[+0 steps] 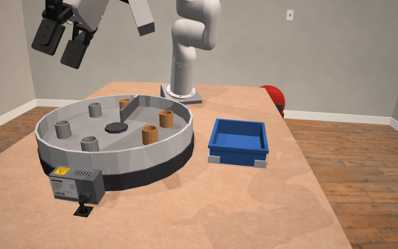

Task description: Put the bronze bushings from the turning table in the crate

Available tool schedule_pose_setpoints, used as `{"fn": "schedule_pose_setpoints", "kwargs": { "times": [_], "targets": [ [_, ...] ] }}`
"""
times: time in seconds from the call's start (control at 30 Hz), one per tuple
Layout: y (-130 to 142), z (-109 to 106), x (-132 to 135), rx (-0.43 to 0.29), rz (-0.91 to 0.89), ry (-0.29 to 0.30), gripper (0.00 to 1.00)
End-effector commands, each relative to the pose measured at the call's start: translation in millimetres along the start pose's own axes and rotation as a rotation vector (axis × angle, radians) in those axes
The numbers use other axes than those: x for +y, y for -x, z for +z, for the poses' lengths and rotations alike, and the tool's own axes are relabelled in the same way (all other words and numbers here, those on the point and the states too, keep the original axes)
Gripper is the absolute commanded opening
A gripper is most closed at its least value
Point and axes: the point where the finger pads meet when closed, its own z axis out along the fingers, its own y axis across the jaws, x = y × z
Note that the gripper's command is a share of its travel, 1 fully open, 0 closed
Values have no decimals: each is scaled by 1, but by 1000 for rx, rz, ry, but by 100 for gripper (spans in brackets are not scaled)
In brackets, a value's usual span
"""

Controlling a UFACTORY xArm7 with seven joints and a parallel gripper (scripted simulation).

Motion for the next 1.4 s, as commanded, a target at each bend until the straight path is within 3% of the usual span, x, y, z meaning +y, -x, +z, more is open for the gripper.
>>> {"fn": "schedule_pose_setpoints", "kwargs": {
  "times": [0.0, 0.17, 0.23, 0.27, 0.7, 0.8, 0.83, 1.3, 1.37],
  "targets": [
    [24, -10, -35, -7, -4, -49, 100],
    [44, -16, -72, -7, -2, -105, 100],
    [44, -16, -72, -7, -2, -105, 100],
    [54, -20, -94, -3, 0, -137, 100],
    [84, -40, -190, 39, 23, -259, 100],
    [85, -42, -198, 44, 25, -267, 100],
    [88, -47, -222, 61, 33, -292, 100],
    [81, -70, -328, 171, 75, -376, 100],
    [81, -70, -328, 171, 75, -376, 100]
  ]
}}
